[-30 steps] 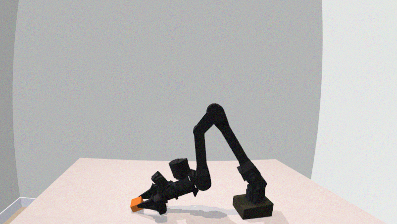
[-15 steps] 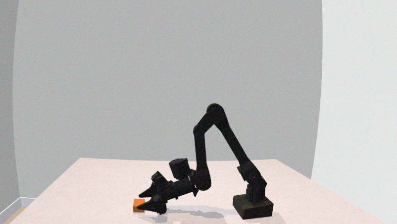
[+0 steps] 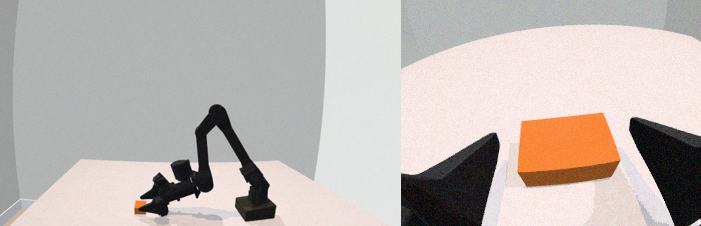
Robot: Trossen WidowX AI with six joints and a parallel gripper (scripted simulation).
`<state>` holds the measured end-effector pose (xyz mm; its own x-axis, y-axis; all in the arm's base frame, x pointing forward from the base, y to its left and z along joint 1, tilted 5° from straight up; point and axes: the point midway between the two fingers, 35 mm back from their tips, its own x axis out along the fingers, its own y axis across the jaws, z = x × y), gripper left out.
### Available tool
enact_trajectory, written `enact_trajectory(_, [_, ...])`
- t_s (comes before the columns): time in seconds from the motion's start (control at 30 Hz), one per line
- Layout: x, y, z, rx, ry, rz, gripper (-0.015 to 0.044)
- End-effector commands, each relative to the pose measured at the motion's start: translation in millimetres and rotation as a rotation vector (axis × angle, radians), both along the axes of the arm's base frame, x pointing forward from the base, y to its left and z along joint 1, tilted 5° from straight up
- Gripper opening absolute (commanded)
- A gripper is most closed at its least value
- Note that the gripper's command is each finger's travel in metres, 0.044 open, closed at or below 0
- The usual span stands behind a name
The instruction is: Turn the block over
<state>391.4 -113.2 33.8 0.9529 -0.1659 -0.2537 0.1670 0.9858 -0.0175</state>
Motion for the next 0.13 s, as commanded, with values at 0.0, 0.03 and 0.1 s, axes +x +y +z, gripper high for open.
enact_trajectory(0.0, [0.0,0.4,0.2,0.004,-0.002,0.003,0.0440])
enact_trajectory(0.03, [0.0,0.4,0.2,0.004,-0.002,0.003,0.0440])
enact_trajectory(0.1, [0.0,0.4,0.2,0.004,-0.002,0.003,0.0440])
